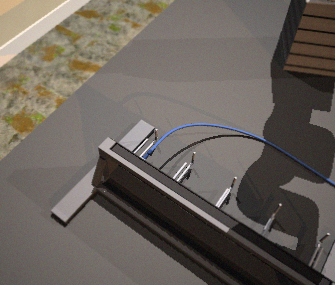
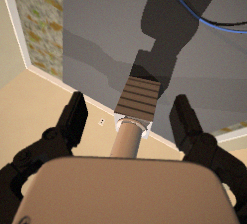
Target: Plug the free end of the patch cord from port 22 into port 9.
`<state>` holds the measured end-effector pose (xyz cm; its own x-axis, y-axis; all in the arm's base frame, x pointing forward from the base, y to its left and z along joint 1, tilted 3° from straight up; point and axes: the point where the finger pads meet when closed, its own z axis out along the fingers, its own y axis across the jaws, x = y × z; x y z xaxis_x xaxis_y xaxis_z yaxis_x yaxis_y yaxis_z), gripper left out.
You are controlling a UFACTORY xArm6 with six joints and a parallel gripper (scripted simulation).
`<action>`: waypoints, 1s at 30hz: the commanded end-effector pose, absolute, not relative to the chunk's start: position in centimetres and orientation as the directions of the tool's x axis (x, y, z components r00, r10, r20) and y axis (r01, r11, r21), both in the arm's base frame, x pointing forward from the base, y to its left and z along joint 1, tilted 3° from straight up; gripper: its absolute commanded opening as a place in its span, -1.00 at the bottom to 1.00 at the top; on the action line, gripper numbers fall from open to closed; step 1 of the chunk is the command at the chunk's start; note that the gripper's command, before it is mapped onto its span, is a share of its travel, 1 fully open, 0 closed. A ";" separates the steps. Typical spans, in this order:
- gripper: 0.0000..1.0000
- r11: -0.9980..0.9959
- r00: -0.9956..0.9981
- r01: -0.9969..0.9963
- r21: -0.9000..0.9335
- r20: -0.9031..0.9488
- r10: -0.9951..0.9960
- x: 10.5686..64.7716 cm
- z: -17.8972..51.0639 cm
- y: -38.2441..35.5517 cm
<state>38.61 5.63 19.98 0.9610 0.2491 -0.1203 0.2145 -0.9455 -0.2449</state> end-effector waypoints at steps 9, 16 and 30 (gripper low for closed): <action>1.00 -0.988 0.988 0.153 0.023 -0.004 0.153 42.9 20.7 1.7; 1.00 -0.959 0.960 0.280 0.038 -0.010 0.280 44.8 16.9 3.4; 1.00 -0.813 0.815 0.579 0.058 -0.030 0.579 47.3 6.6 8.2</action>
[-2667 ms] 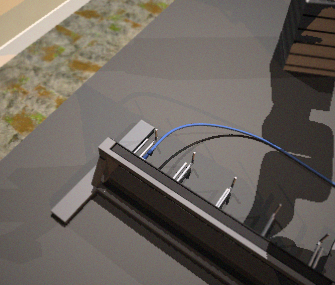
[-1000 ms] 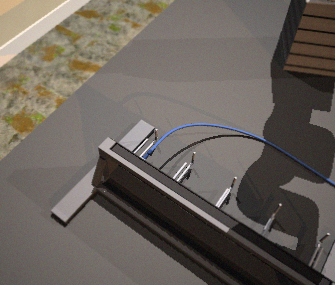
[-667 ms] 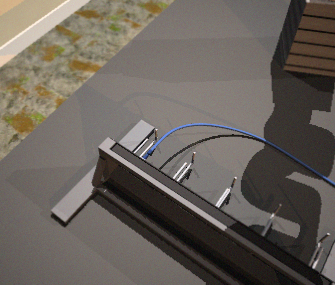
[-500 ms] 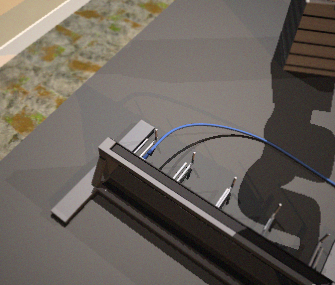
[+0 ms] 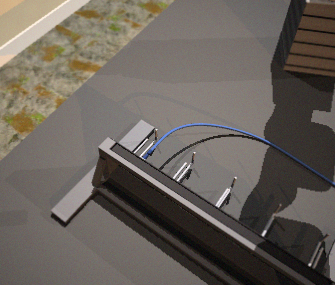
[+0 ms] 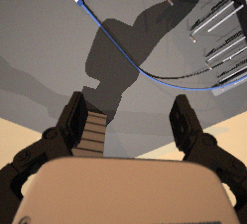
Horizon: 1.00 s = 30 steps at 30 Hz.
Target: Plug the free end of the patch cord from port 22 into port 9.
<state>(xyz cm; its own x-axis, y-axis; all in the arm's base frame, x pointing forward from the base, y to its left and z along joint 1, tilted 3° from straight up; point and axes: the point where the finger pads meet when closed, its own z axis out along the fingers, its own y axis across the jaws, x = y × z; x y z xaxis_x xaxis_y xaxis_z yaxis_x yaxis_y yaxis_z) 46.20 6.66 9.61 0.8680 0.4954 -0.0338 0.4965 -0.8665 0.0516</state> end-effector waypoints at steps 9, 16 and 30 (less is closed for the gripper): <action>1.00 -0.674 0.676 0.737 0.056 -0.041 0.736 47.2 0.0 11.5; 1.00 -0.562 0.564 0.826 0.050 -0.045 0.825 46.3 -4.5 13.6; 1.00 -0.340 0.341 0.940 0.028 -0.043 0.939 43.4 -12.3 17.1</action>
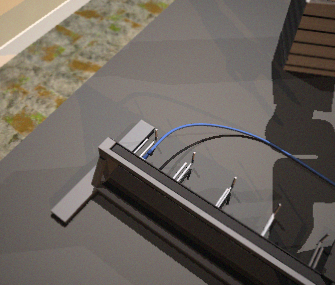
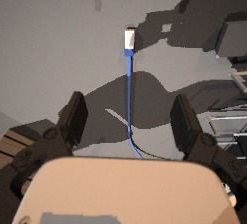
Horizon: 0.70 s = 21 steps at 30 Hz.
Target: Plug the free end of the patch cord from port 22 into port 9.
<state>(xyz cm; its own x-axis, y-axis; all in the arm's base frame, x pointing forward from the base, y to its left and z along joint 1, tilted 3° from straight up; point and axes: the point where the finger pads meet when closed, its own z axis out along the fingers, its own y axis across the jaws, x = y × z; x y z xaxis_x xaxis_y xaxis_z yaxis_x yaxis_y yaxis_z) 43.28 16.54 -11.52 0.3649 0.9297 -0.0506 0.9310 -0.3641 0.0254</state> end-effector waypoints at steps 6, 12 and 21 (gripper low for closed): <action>1.00 -0.337 0.338 0.941 0.028 -0.043 0.940 43.4 -12.3 17.1; -1.00 -0.337 0.338 0.941 0.028 -0.043 0.940 43.3 -12.4 17.1; -1.00 -0.337 0.338 0.941 0.028 -0.043 0.940 43.3 -12.4 17.1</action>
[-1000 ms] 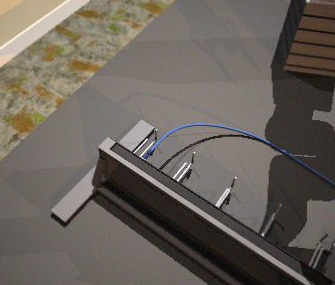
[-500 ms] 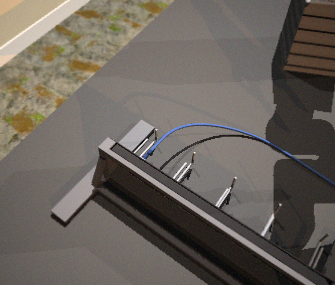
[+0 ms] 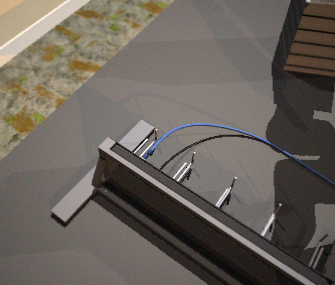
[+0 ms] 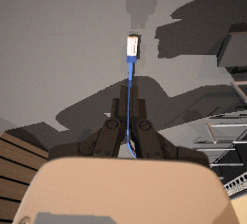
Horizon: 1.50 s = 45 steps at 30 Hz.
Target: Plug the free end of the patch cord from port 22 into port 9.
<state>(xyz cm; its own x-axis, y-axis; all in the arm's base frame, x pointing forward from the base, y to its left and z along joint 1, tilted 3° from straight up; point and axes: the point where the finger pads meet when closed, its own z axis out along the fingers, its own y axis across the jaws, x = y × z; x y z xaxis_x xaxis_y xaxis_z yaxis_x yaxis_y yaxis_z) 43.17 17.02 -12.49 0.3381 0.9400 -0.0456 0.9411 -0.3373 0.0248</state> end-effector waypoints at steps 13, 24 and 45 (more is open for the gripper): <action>-1.00 -0.337 0.338 0.941 0.028 -0.043 0.940 43.3 -12.3 17.1; -1.00 -0.349 0.350 0.937 0.032 -0.034 0.936 43.4 -12.4 17.2; -1.00 -0.816 0.748 0.566 0.118 0.342 0.569 47.5 -10.8 18.8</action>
